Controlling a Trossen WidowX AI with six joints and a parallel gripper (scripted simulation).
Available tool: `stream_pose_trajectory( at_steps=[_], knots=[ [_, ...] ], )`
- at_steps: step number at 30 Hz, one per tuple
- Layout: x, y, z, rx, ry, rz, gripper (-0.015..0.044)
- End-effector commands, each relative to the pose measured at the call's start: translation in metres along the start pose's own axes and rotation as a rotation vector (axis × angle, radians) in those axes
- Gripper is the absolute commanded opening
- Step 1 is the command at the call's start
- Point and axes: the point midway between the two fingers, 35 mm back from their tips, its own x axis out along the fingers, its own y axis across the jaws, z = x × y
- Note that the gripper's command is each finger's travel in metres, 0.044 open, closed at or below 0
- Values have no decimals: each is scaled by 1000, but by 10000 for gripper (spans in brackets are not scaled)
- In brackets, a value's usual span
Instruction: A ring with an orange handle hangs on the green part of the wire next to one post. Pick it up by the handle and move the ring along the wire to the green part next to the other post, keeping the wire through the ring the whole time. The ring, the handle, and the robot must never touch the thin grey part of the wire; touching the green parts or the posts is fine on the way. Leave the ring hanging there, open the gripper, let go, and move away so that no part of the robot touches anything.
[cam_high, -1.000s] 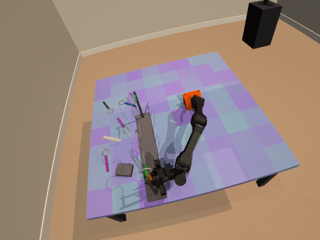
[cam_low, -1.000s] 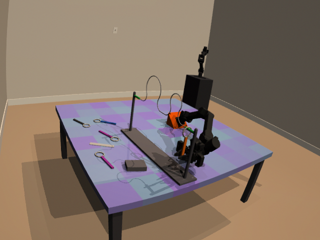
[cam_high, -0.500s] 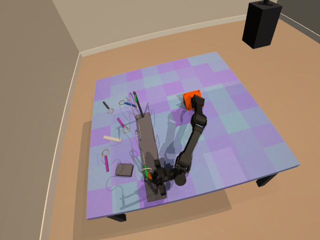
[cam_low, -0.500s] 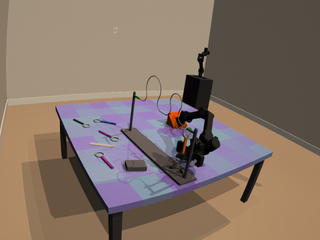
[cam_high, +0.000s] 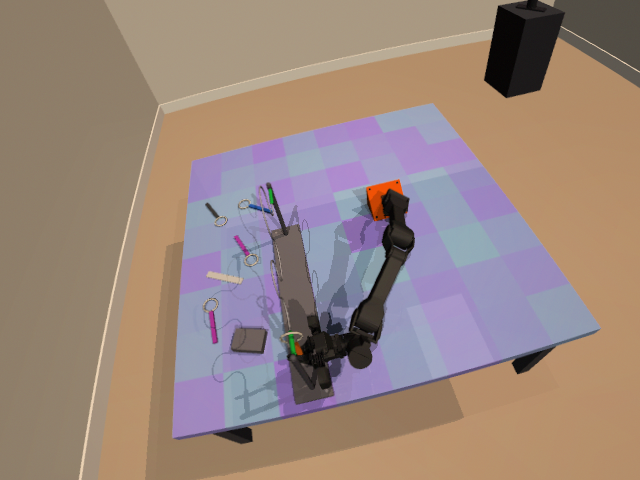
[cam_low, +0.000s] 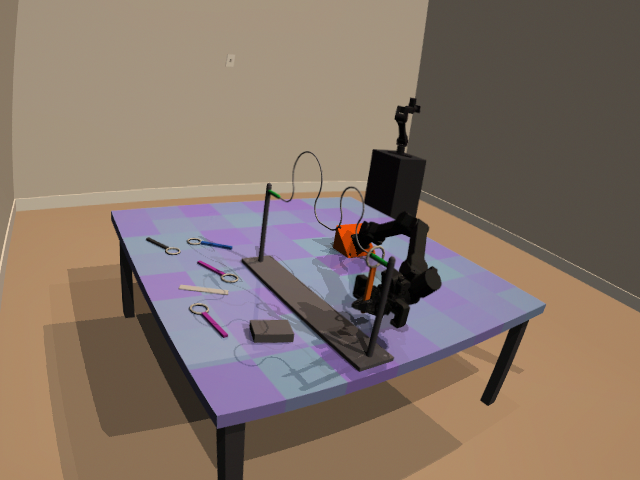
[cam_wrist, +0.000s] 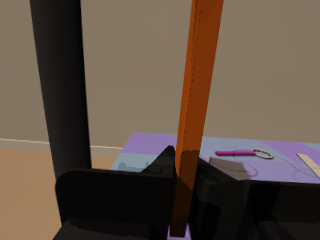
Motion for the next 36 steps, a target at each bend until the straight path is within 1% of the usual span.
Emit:
stream_pose_trajectory(
  at_steps=[1, 25, 36],
  knots=[
    [0, 0, 0, -6, 4, 1, -150],
    [-1, -4, 0, -6, 9, 1, -150],
    [-23, -16, 1, -10, 196, -1, -150]
  ],
)
